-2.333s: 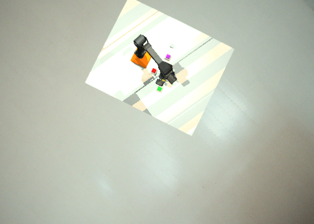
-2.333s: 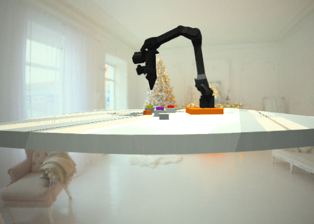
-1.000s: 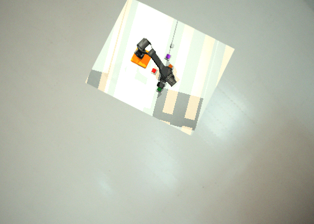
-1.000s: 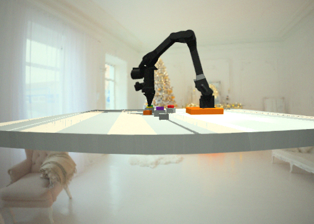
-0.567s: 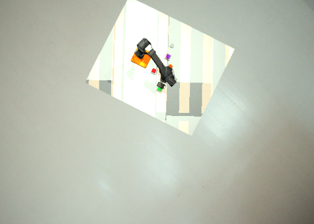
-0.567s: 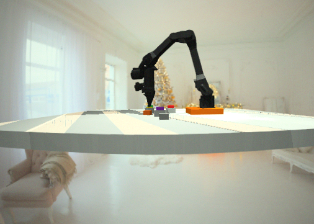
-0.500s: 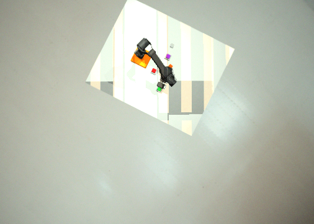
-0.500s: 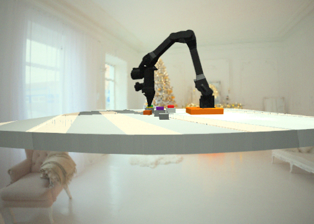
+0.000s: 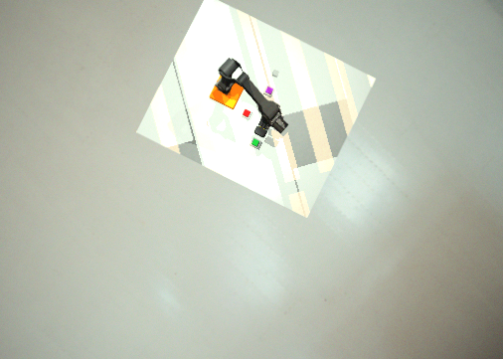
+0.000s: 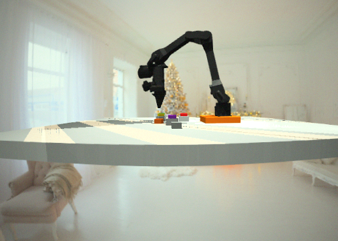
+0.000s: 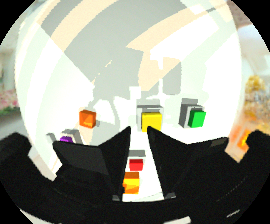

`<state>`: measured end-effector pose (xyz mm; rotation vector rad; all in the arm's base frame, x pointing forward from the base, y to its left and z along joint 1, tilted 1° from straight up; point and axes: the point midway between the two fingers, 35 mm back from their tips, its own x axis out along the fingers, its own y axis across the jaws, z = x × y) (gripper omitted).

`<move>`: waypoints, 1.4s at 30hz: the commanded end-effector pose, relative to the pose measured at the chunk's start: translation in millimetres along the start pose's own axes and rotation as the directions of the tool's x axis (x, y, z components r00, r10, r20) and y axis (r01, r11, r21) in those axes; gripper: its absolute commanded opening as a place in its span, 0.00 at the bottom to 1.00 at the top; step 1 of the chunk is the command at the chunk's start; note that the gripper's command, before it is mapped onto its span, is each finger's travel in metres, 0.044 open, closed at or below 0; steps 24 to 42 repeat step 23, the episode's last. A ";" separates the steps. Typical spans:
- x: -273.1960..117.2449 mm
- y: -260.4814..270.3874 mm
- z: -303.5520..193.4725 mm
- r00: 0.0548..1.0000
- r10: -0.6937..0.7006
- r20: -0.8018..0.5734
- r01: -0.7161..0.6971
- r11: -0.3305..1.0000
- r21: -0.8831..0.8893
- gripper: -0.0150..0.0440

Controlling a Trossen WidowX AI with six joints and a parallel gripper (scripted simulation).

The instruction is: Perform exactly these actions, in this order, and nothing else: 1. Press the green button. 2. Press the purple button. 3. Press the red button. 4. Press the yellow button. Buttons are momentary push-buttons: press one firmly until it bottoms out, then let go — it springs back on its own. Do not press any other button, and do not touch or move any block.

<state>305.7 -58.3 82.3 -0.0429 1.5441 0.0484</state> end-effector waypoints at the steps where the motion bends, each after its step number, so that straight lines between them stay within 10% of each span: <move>1: -13.5 59.0 11.7 1.000 0.004 0.010 -0.004 1.000 -0.018 0.60; 9: -38.2 181.2 -4.3 1.000 0.015 0.012 -0.015 1.000 -0.018 0.93; 17: -62.2 277.8 -61.6 1.000 0.026 0.002 -0.026 1.000 -0.017 0.93; 42: -62.8 279.7 -63.4 1.000 0.026 0.002 -0.026 1.000 -0.017 0.93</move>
